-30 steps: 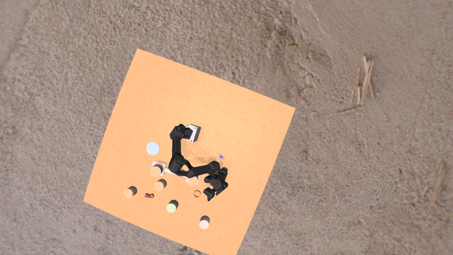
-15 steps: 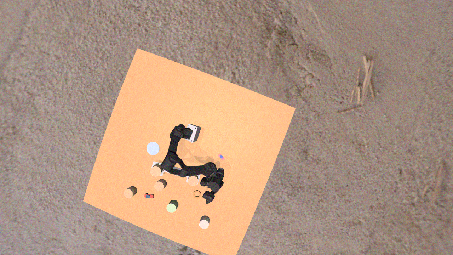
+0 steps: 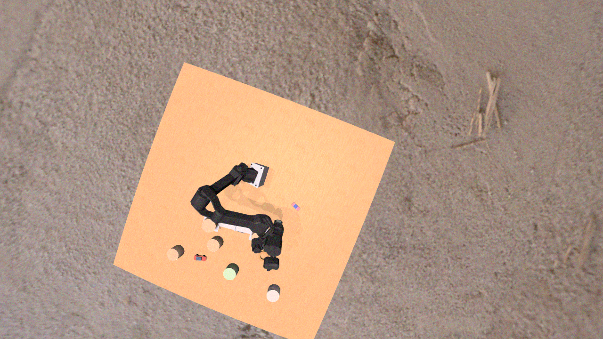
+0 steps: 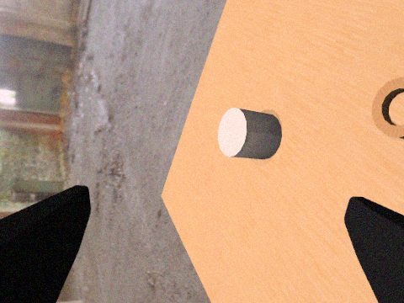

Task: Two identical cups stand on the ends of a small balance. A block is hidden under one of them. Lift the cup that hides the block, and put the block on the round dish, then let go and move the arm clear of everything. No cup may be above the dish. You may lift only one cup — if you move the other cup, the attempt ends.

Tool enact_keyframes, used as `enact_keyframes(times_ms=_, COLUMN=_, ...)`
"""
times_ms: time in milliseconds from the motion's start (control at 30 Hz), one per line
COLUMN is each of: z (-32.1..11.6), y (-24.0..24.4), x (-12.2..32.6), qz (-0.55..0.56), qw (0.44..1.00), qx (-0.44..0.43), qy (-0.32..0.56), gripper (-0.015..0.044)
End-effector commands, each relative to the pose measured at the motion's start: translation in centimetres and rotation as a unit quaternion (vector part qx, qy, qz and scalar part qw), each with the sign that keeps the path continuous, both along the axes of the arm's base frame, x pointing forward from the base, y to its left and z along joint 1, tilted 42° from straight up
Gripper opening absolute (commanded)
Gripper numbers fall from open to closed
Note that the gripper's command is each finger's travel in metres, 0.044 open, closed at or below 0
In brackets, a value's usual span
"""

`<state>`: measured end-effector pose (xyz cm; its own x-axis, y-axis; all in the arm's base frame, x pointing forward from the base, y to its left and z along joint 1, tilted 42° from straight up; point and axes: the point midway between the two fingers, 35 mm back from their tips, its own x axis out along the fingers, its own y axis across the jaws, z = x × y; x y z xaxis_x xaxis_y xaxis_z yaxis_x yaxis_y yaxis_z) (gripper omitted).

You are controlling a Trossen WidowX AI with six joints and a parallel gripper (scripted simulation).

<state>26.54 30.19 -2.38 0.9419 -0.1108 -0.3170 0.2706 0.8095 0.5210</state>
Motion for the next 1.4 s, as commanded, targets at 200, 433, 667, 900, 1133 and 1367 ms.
enact_keyframes(times_ms=200, z=4.1, y=-2.7, x=-1.2, qz=0.042, qw=0.986, qx=-0.149, qy=0.056, gripper=0.0440)
enact_keyframes(times_ms=433, z=6.8, y=-5.4, x=-2.4, qz=0.071, qw=0.962, qx=-0.245, qy=0.096, gripper=0.0440)
enact_keyframes(times_ms=667, z=9.1, y=-8.7, x=-3.7, qz=0.098, qw=0.928, qx=-0.332, qy=0.136, gripper=0.0440)
enact_keyframes(times_ms=900, z=11.4, y=-12.7, x=-5.4, qz=0.126, qw=0.877, qx=-0.428, qy=0.178, gripper=0.0440)
enact_keyframes(times_ms=1133, z=13.2, y=-17.1, x=-7.3, qz=0.155, qw=0.813, qx=-0.516, qy=0.221, gripper=0.0440)
enact_keyframes(times_ms=1367, z=14.3, y=-20.0, x=-8.5, qz=0.174, qw=0.767, qx=-0.566, qy=0.246, gripper=0.0440)
